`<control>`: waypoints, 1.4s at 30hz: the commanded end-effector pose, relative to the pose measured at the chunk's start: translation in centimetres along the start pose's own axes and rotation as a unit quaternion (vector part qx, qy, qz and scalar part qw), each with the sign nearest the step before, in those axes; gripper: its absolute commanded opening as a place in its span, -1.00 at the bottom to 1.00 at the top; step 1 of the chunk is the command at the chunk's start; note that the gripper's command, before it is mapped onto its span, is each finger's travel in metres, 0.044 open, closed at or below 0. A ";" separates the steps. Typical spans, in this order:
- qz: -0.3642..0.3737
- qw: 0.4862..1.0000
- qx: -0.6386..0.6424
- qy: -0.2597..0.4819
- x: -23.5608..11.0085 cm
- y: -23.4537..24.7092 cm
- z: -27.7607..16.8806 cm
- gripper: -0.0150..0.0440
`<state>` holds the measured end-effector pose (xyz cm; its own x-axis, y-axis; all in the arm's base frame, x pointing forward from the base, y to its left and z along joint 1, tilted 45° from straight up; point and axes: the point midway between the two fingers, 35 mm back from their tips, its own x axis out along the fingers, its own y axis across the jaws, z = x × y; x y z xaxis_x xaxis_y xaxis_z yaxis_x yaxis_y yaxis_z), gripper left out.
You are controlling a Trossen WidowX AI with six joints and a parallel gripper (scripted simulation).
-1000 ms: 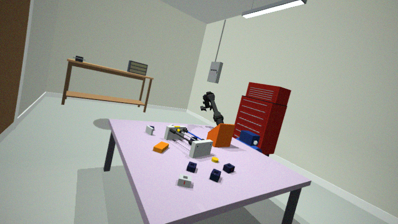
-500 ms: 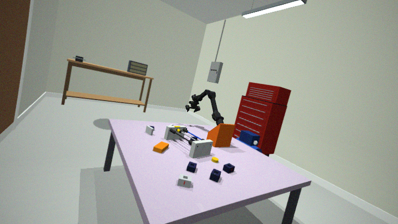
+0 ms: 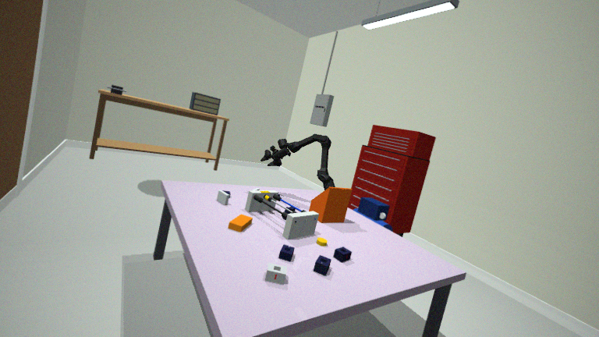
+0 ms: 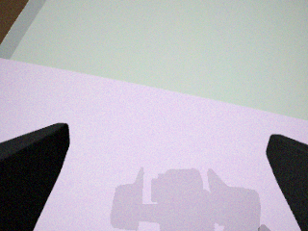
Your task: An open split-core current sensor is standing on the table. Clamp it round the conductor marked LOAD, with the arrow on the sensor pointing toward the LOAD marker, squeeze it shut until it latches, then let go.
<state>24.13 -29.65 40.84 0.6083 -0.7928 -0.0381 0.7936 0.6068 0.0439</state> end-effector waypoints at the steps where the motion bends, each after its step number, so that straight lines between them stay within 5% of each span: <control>1: 0.080 0.997 -0.008 -0.004 -1.7 5.5 -1.7 1.00; 11: 0.314 0.949 -0.017 -0.020 -11.1 18.8 -7.0 1.00; 18: 0.443 0.896 -0.017 -0.030 -18.7 23.5 -10.3 1.00; 23: 0.431 0.902 -0.024 -0.009 -18.1 23.8 -11.2 1.00; 34: 0.193 0.915 -0.265 0.234 -13.9 24.1 -26.5 1.00; 38: 0.096 0.879 -0.393 0.252 -13.9 22.8 -29.8 1.00; 42: 0.081 0.870 -0.416 0.250 -13.9 22.6 -30.1 1.00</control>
